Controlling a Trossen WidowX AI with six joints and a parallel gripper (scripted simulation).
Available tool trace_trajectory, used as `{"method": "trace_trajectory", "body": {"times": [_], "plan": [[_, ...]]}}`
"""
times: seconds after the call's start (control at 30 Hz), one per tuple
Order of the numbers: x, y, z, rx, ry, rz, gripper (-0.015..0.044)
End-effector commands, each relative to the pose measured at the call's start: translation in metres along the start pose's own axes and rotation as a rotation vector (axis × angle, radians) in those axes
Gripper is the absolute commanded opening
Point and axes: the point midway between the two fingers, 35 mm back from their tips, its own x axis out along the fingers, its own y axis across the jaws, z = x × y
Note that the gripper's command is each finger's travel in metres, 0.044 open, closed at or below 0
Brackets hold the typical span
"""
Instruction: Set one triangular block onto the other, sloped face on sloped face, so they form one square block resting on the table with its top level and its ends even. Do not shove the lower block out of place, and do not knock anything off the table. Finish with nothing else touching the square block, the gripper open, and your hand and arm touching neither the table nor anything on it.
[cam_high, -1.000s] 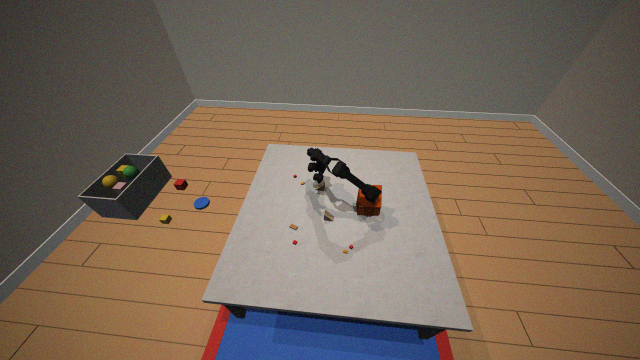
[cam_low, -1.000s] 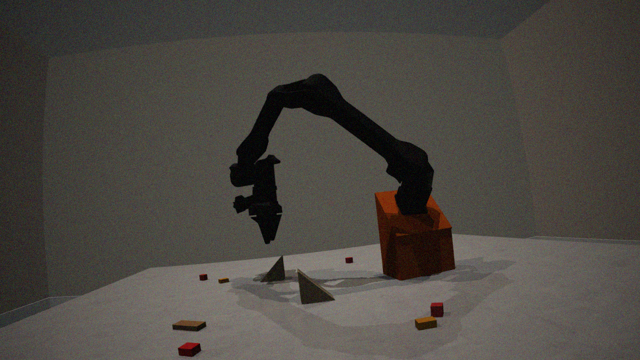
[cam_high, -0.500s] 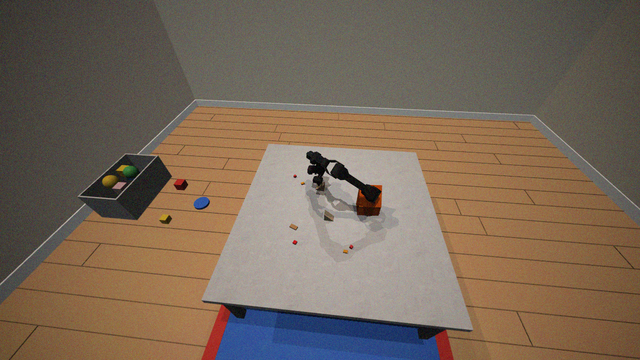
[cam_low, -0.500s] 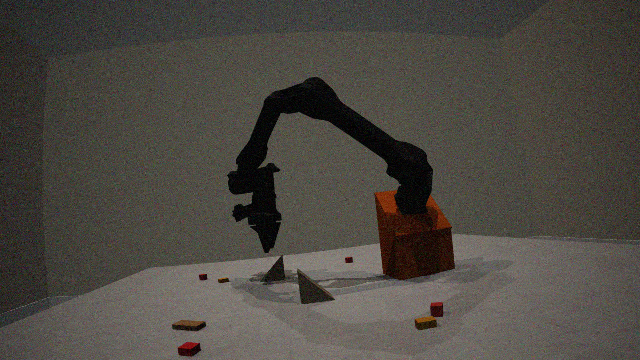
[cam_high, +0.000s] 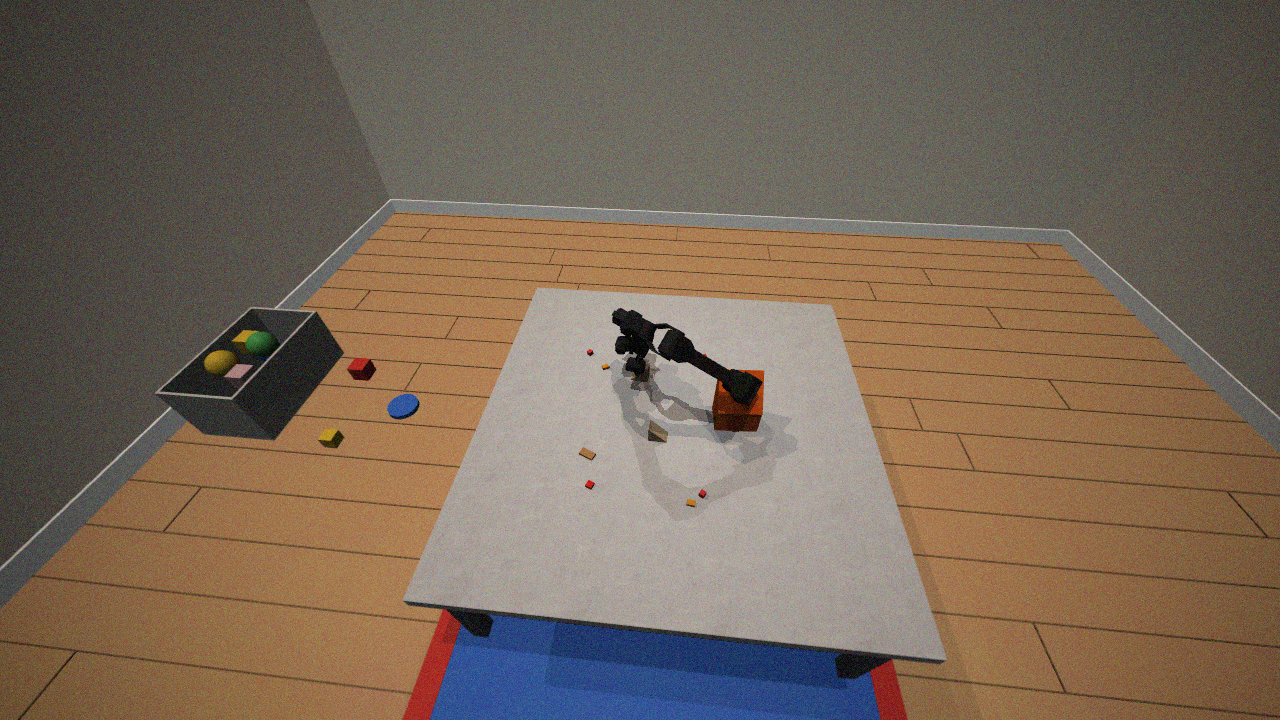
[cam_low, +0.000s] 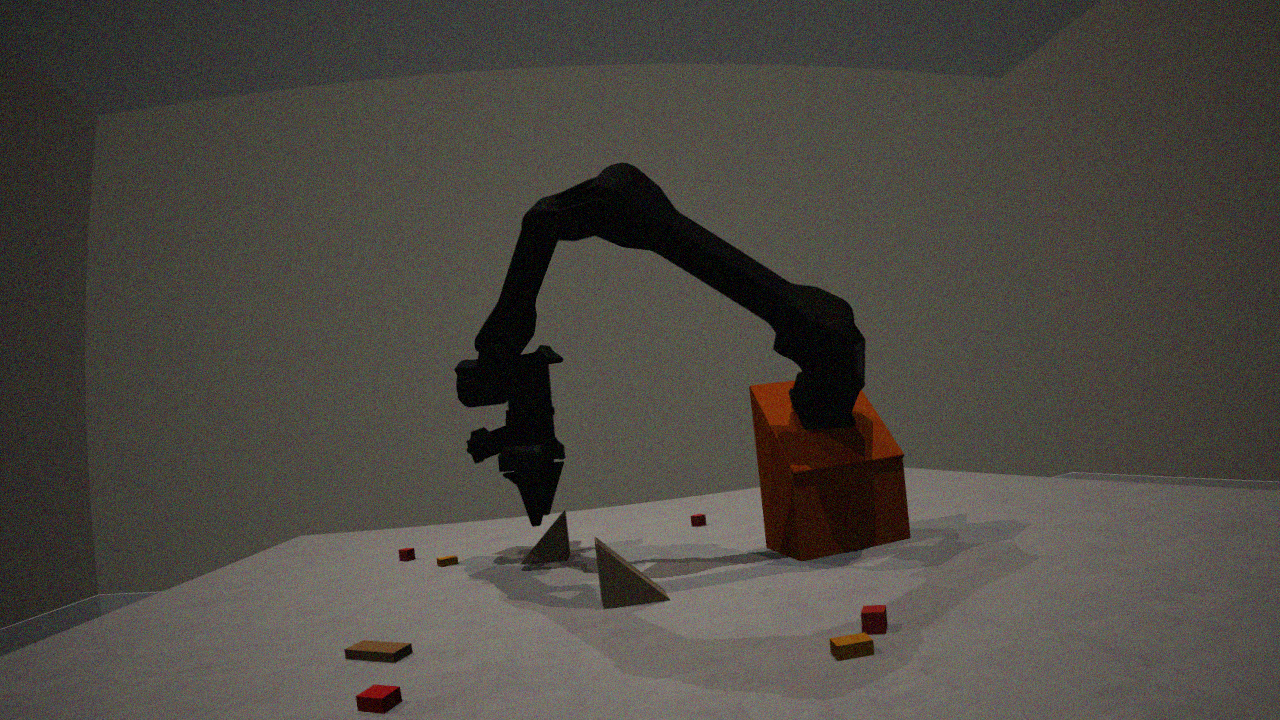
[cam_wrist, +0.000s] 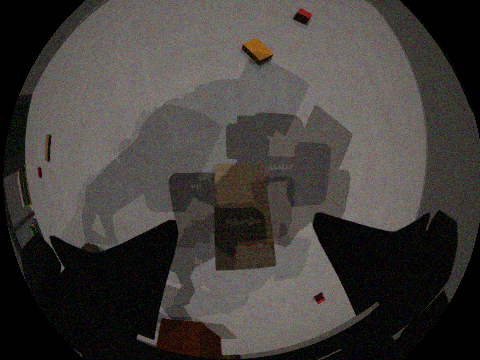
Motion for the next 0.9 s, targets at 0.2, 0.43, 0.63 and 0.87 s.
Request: {"method": "trace_trajectory", "body": {"times": [0.2,0.43,0.63,0.87], "plan": [[0.021,0.000,-0.006,0.014,0.012,0.011,0.0440],[0.032,0.001,-0.007,0.015,0.011,0.013,0.0440],[0.042,0.002,-0.009,0.016,0.011,0.015,0.0440],[0.047,0.003,-0.009,0.016,0.012,0.017,0.0414]]}}
